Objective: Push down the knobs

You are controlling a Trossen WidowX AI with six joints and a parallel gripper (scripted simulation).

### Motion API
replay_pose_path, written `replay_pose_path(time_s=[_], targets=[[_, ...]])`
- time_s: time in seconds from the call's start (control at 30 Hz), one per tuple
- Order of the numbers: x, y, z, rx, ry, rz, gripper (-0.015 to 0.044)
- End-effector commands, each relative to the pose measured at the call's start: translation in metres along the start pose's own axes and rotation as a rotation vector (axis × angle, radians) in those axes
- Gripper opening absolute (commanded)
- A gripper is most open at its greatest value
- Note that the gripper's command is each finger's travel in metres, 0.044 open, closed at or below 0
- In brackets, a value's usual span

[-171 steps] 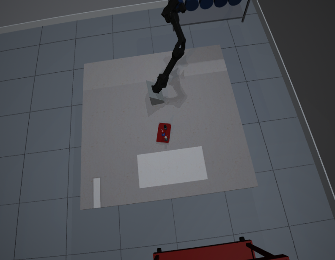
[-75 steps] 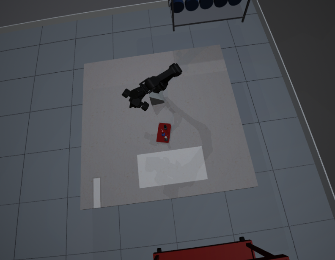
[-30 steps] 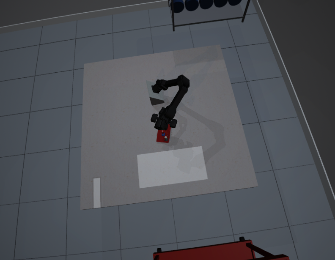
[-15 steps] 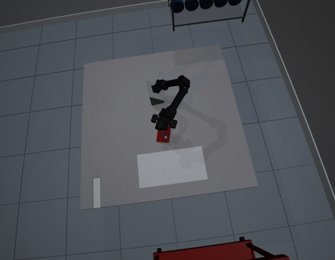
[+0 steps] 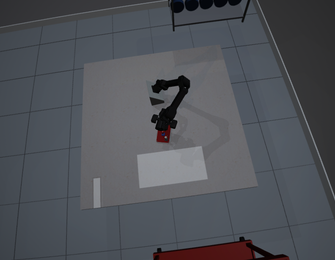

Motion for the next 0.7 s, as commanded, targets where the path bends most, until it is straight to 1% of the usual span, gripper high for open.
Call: replay_pose_path(time_s=[0.0,0.67], targets=[[0.0017,0.0,0.0,0.005,-0.003,0.0,0.0],[0.0027,0.0,0.0,0.005,-0.003,0.0,0.0]])
Point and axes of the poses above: the point midway between the two fingers, 35 mm back from their tips, its own x axis out along the fingers, its own z axis across the jaws, y = z × x, the point moved 9 cm from there along -x, back along the fingers, and after that the axes turned 9 degrees about -x, right-handed, at the moved point
